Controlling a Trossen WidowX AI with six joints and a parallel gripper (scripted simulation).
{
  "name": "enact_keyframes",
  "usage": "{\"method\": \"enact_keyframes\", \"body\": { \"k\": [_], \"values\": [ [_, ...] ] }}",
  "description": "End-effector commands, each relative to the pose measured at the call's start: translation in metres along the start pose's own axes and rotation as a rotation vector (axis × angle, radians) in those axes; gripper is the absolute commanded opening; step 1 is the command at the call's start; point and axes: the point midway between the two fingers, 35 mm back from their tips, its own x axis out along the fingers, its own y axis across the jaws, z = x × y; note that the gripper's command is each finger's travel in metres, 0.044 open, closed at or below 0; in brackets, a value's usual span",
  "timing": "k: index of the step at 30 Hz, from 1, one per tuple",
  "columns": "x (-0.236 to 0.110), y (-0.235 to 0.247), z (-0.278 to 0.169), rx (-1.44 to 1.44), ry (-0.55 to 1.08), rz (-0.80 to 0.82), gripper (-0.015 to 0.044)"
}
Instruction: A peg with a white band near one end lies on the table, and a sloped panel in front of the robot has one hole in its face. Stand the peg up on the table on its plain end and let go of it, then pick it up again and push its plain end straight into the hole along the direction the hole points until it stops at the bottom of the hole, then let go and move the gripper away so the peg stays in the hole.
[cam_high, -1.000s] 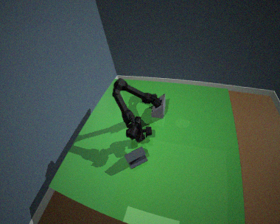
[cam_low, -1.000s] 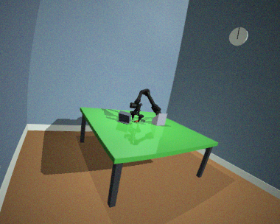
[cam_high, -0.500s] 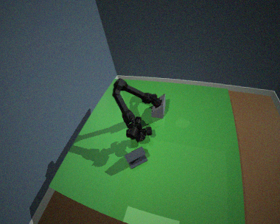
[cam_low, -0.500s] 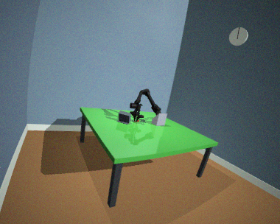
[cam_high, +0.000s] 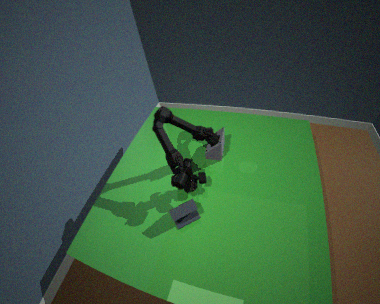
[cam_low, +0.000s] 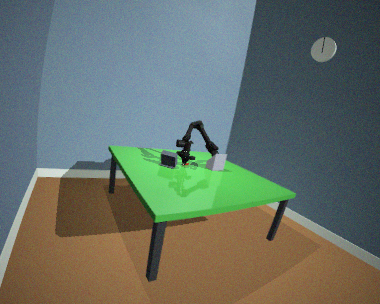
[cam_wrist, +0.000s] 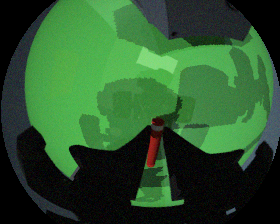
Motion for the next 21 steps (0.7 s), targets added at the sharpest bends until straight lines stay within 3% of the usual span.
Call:
{"method": "enact_keyframes", "body": {
  "k": [1,21],
  "values": [
    [0.0003,0.0003,0.0002,-0.003,-0.001,0.001,0.005],
    [-0.0084,0.0001,-0.005,-0.001,-0.129,0.001,0.0049]
  ]
}}
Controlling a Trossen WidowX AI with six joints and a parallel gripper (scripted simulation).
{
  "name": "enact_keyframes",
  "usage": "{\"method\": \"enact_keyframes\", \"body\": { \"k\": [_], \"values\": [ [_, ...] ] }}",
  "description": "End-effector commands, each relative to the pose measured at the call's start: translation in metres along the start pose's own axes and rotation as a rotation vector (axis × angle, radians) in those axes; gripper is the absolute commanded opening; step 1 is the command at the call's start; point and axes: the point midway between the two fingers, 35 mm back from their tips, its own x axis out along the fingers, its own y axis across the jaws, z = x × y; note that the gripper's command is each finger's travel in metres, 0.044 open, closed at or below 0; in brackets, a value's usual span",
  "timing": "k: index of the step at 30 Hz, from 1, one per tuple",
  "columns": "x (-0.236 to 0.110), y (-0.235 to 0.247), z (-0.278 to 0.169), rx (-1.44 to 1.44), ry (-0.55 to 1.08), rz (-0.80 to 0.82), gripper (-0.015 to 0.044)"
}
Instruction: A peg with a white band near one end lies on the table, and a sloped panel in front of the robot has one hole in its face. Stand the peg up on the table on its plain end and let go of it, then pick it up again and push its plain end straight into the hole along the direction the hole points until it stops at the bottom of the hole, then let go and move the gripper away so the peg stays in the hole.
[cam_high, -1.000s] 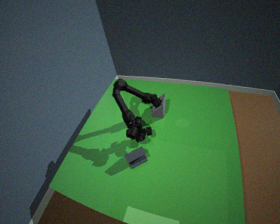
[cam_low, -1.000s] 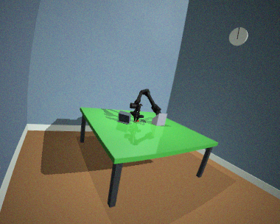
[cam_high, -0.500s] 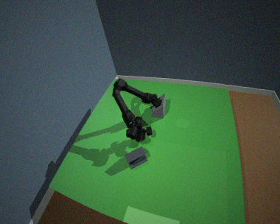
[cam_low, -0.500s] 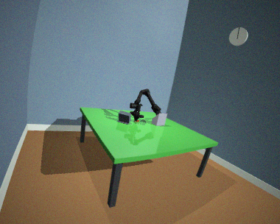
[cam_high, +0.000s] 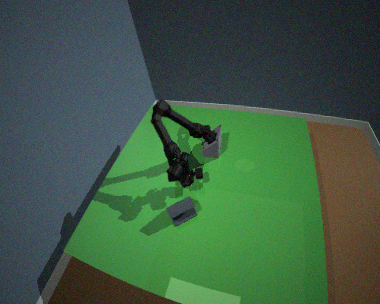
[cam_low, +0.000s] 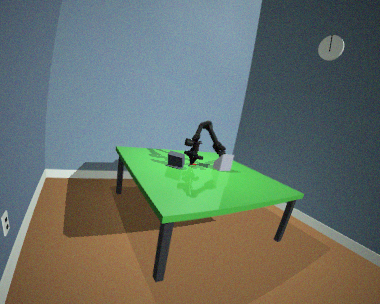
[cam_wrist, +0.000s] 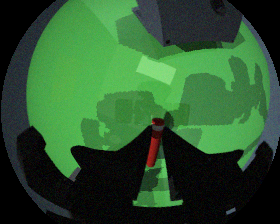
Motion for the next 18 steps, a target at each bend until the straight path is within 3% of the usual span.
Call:
{"method": "enact_keyframes", "body": {
  "k": [1,18],
  "values": [
    [-0.0018,0.0013,-0.0017,-0.004,-0.034,0.004,0.0049],
    [-0.0112,0.0012,-0.0079,-0.005,-0.181,0.005,0.0049]
  ]
}}
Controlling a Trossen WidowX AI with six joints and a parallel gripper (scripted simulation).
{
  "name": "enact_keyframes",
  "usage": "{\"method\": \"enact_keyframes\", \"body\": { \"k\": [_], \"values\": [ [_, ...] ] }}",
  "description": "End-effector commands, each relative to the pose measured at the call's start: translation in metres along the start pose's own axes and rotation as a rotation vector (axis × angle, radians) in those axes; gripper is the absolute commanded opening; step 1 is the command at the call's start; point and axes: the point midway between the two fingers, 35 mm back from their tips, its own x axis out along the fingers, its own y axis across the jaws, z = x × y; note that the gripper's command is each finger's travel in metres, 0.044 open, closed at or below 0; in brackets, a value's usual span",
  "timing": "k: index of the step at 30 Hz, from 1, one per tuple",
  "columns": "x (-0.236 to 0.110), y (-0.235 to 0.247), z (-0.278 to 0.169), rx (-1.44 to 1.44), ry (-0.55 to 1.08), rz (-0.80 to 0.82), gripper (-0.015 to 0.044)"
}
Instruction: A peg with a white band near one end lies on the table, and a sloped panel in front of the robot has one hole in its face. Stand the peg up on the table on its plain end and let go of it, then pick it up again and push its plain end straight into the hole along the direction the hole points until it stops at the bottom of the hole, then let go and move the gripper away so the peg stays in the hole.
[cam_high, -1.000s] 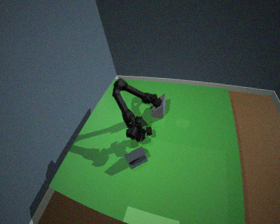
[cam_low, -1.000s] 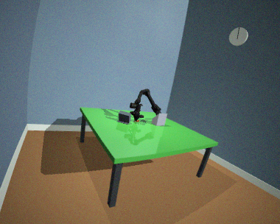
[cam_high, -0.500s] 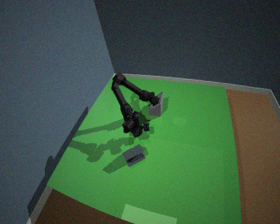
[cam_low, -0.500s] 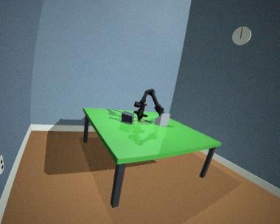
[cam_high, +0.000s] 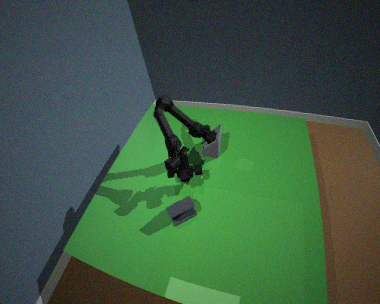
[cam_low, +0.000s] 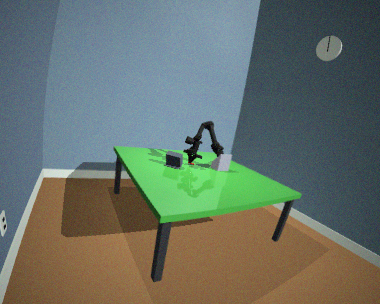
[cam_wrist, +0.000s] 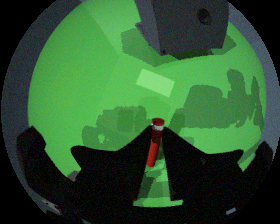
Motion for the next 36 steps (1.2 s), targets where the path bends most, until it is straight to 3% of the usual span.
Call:
{"method": "enact_keyframes", "body": {
  "k": [1,36],
  "values": [
    [-0.002,0.001,-0.002,-0.004,-0.034,0.004,0.0049],
    [-0.02,0.001,-0.016,-0.005,-0.337,0.004,0.0049]
  ]
}}
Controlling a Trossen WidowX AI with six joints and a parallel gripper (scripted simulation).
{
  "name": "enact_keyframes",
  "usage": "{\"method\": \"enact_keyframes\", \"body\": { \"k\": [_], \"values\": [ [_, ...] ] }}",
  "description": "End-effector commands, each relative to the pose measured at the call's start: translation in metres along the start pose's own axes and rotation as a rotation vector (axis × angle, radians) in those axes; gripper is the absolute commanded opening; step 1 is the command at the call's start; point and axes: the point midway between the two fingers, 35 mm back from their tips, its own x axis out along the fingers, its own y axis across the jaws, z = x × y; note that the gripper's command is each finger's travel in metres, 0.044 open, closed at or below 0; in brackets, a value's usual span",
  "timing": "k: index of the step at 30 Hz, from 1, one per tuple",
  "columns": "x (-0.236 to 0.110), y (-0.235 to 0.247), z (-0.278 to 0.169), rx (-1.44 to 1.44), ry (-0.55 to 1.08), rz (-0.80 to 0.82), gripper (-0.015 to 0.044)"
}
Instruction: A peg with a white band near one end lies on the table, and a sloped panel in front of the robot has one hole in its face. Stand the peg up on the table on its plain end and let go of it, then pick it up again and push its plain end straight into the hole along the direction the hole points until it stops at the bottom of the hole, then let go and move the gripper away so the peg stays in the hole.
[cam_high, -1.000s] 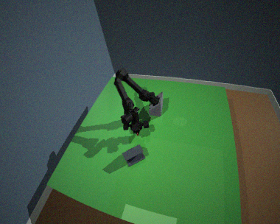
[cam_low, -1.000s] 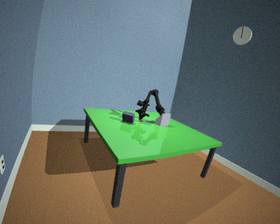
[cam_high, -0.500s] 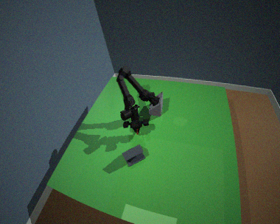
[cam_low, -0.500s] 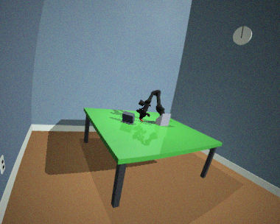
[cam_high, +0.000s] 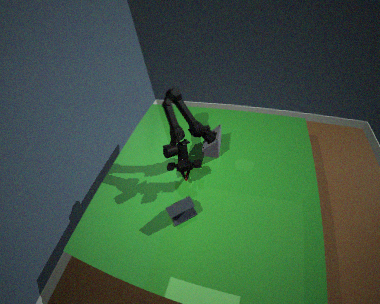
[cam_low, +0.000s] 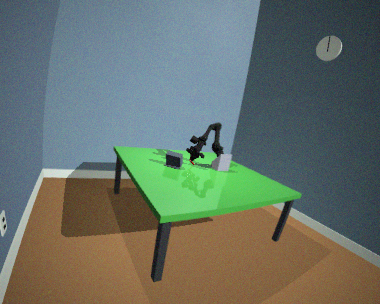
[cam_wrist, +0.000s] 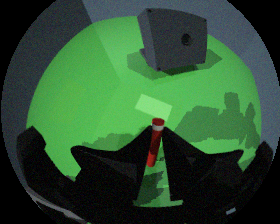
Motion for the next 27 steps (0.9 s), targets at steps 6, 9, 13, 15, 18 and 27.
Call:
{"method": "enact_keyframes", "body": {
  "k": [6,9,13,15,18,27],
  "values": [
    [-0.005,0.001,-0.003,-0.004,-0.079,0.003,0.0049],
    [-0.007,0.001,-0.004,-0.004,-0.105,0.003,0.0049],
    [-0.009,0.001,-0.006,-0.005,-0.139,0.003,0.0049],
    [-0.01,0.001,-0.007,-0.005,-0.156,0.003,0.0049],
    [-0.012,0.001,-0.008,-0.005,-0.182,0.003,0.0049],
    [-0.016,0.001,-0.012,-0.006,-0.26,0.003,0.0049]
  ]
}}
